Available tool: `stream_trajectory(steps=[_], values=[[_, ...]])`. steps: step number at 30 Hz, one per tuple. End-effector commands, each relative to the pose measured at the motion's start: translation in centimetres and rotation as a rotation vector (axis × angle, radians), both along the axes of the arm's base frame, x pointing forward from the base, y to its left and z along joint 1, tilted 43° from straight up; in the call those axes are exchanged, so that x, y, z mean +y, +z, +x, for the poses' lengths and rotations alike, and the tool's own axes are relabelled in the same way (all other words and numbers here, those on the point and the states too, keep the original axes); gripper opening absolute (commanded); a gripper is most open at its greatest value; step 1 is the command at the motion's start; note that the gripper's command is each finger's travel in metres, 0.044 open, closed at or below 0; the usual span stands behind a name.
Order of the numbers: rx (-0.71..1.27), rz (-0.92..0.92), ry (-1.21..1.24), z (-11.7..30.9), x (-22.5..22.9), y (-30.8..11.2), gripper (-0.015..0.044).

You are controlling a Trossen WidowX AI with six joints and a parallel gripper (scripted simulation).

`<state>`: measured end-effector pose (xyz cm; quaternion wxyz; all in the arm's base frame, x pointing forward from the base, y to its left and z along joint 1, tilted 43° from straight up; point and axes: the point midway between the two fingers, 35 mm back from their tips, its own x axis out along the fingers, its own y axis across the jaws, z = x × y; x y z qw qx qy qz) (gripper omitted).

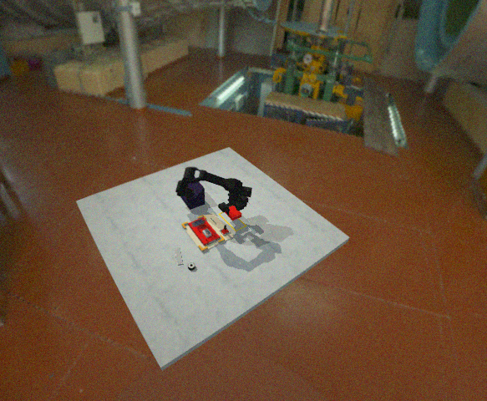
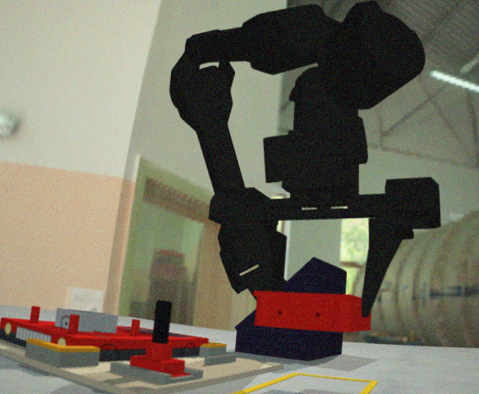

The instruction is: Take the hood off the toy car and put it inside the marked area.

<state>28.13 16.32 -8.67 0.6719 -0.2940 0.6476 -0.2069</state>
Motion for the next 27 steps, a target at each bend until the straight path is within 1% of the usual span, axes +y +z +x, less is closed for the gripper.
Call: stream_trajectory(steps=[1, 27], values=[[0.002, -0.004, 0.003, 0.0, -0.4, -0.3, 0.0000], [0.002, -0.006, 0.003, 0.0, -2.0, -2.0, 0.0000]])
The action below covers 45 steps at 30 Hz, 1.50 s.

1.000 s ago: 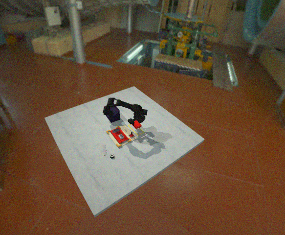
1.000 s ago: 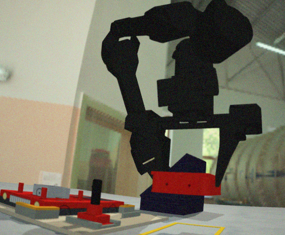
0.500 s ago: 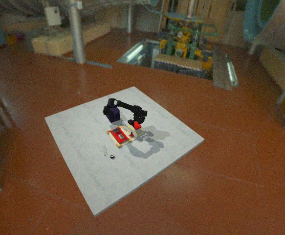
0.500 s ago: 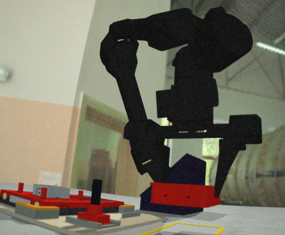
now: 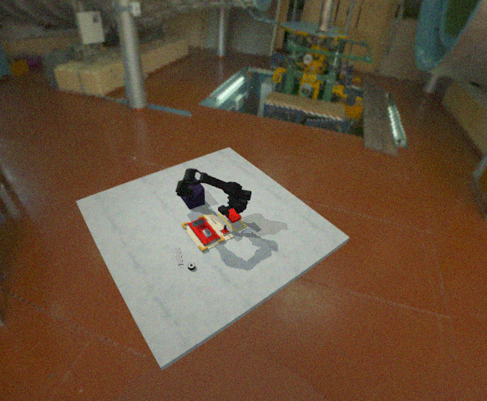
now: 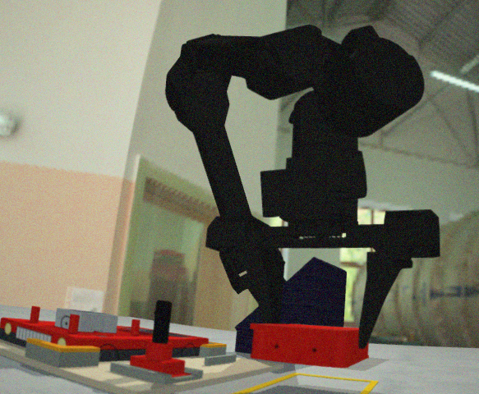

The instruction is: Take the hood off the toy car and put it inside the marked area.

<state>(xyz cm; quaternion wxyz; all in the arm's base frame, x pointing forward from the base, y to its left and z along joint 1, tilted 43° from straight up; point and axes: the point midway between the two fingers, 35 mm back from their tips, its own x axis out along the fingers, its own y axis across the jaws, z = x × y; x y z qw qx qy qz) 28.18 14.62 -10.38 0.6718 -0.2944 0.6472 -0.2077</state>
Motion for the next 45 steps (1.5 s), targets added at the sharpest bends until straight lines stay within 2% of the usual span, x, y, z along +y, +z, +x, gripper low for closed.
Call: stream_trajectory(steps=[1, 45], values=[[0.002, -0.004, 0.003, -0.1, -0.4, -0.3, 0.0000], [0.002, -0.005, 0.003, 0.1, -1.7, -1.7, 0.0000]])
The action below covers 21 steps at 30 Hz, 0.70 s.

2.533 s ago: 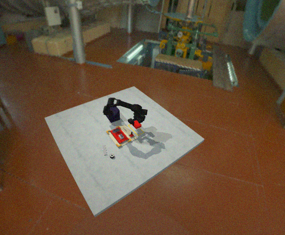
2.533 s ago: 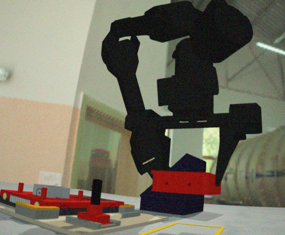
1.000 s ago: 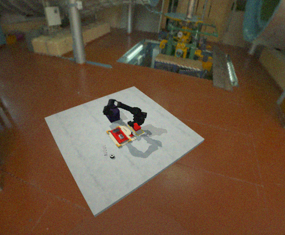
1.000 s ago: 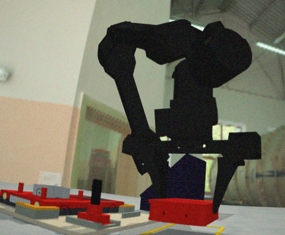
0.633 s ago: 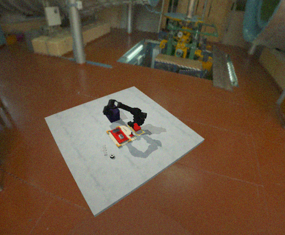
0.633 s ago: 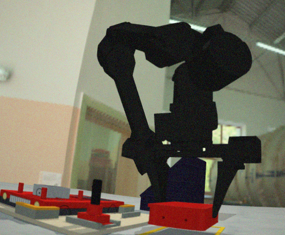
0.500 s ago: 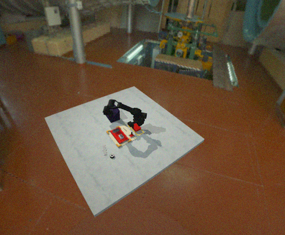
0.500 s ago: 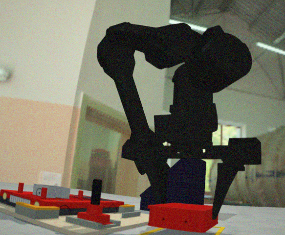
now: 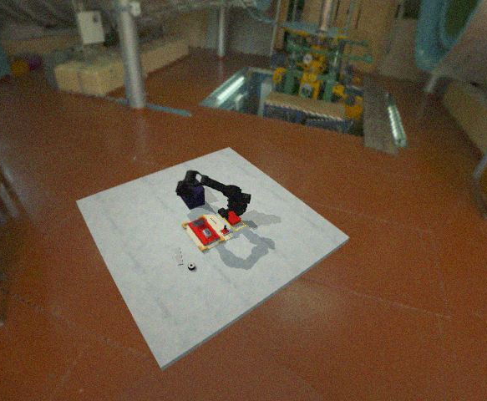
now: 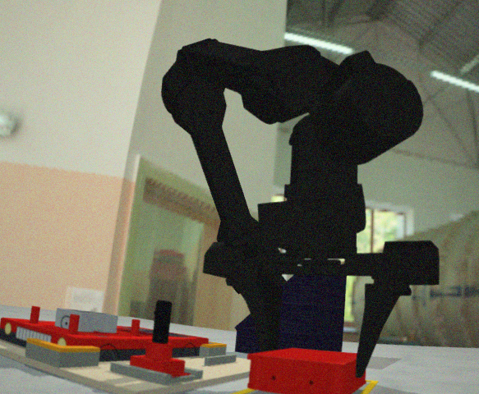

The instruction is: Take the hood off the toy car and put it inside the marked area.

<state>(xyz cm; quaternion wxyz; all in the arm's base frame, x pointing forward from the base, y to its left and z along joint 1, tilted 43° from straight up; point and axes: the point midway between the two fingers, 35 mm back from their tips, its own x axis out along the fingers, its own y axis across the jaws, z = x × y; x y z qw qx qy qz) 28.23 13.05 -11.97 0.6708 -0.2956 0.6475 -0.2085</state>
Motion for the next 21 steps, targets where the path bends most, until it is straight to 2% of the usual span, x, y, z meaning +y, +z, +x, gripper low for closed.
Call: stream_trajectory(steps=[1, 6, 21], values=[[0.000, -0.002, 0.003, 0.02, -0.20, -0.18, 0.0000], [0.000, -0.002, 0.003, 0.04, -0.35, -0.34, 0.0000], [0.000, 0.000, 0.000, 0.02, -0.20, -0.21, 0.0394]])
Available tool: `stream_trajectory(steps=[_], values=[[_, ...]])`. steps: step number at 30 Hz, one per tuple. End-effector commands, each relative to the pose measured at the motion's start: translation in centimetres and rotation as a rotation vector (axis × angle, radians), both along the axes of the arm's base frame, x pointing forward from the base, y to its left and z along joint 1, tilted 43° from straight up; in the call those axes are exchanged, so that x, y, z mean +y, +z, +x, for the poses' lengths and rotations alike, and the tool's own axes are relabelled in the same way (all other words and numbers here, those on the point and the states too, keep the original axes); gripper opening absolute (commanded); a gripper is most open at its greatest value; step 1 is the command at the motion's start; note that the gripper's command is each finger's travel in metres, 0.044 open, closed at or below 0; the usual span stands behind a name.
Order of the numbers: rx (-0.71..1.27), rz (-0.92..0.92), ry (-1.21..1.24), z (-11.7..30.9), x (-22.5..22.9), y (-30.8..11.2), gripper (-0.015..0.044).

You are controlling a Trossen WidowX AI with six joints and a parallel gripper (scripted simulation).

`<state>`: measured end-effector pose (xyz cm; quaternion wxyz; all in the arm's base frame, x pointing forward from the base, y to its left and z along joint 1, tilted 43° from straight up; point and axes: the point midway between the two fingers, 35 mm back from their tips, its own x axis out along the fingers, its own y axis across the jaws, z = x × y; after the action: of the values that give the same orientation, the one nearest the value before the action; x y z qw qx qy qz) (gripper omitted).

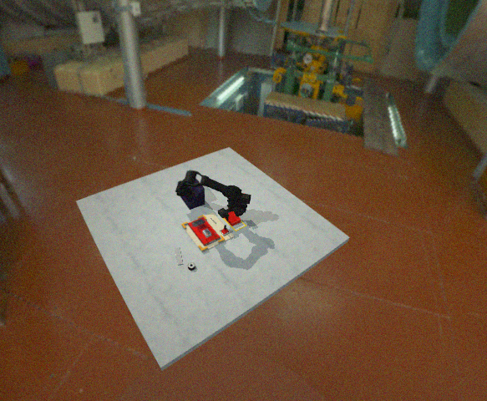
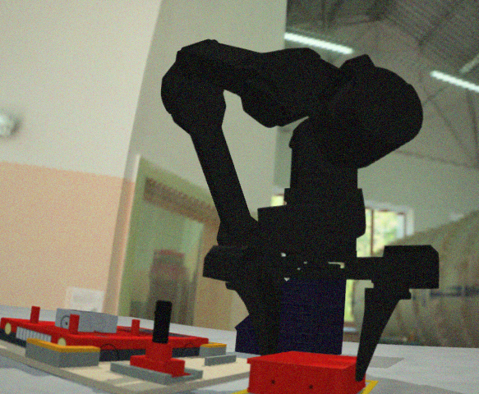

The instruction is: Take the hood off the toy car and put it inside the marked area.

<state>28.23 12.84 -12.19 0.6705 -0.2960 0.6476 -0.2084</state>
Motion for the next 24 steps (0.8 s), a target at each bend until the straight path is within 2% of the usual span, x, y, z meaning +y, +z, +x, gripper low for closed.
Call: stream_trajectory(steps=[1, 2, 6, 10, 24], values=[[-0.001, 0.000, -0.001, 0.0, 0.0, 0.0, 0.0420], [-0.001, 0.000, -0.001, 0.0, 0.0, 0.0, 0.0440], [0.000, 0.001, 0.000, 0.0, 1.7, 1.6, 0.0440], [0.001, -0.002, 0.000, -0.5, 4.7, 5.1, 0.0440], [0.001, -0.002, 0.000, -0.6, 4.9, 5.3, 0.0440]])
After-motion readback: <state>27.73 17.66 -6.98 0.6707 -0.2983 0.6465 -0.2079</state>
